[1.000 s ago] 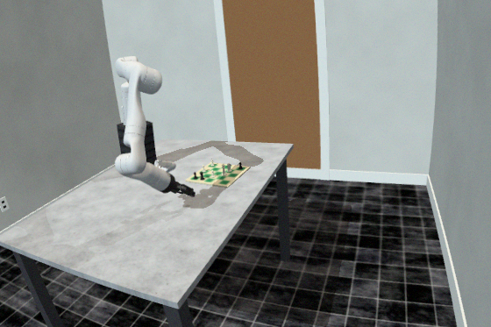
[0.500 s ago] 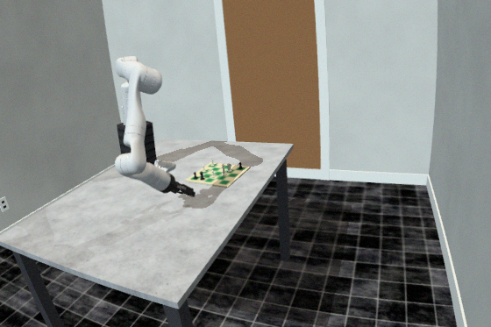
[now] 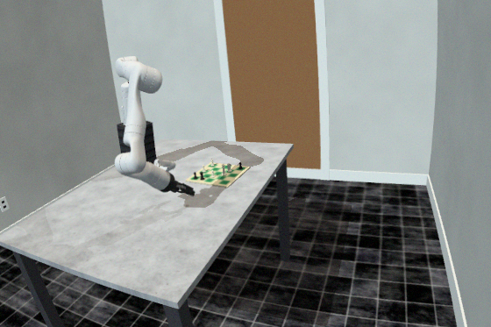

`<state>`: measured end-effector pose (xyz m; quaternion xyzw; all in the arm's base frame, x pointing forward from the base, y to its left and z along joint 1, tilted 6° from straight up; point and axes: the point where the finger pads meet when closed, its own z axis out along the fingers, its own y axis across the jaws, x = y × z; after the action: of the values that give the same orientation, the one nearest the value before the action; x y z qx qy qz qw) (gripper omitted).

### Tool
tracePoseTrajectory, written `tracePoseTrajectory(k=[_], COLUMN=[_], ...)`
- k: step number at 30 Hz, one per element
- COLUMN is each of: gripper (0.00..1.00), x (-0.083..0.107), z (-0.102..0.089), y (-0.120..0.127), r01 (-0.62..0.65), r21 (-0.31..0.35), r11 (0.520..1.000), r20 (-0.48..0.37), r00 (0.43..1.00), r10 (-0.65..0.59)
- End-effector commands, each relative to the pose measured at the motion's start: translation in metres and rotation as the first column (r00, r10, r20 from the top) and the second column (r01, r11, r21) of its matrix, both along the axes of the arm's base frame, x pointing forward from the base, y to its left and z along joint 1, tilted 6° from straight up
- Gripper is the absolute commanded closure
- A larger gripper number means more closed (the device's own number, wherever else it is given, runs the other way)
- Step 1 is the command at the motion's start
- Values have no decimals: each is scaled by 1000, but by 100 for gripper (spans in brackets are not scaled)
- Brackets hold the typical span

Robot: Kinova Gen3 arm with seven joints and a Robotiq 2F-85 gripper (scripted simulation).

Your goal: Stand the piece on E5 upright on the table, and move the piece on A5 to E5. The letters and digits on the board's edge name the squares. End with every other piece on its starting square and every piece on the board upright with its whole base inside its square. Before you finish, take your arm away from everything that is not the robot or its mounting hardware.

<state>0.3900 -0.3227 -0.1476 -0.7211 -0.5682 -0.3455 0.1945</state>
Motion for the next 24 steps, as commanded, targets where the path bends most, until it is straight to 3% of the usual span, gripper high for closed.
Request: tracePoseTrajectory(k=[1, 4, 6, 15, 24], gripper=[0, 0, 0, 0, 0], x=[1, -1, -1, -6, -7], z=[11, 28, 28, 82, 86], y=[-1, -1, -1, 1, 2], r01=[1, 1, 1, 1, 1], r21=[-4, -4, -4, -4, -1], r11=[1000, 1000, 1000, 1000, 1000], r20=[3, 3, 3, 3, 1], r00=[1000, 1000, 1000, 1000, 1000], r10=[-1, -1, -1, -1, -1])
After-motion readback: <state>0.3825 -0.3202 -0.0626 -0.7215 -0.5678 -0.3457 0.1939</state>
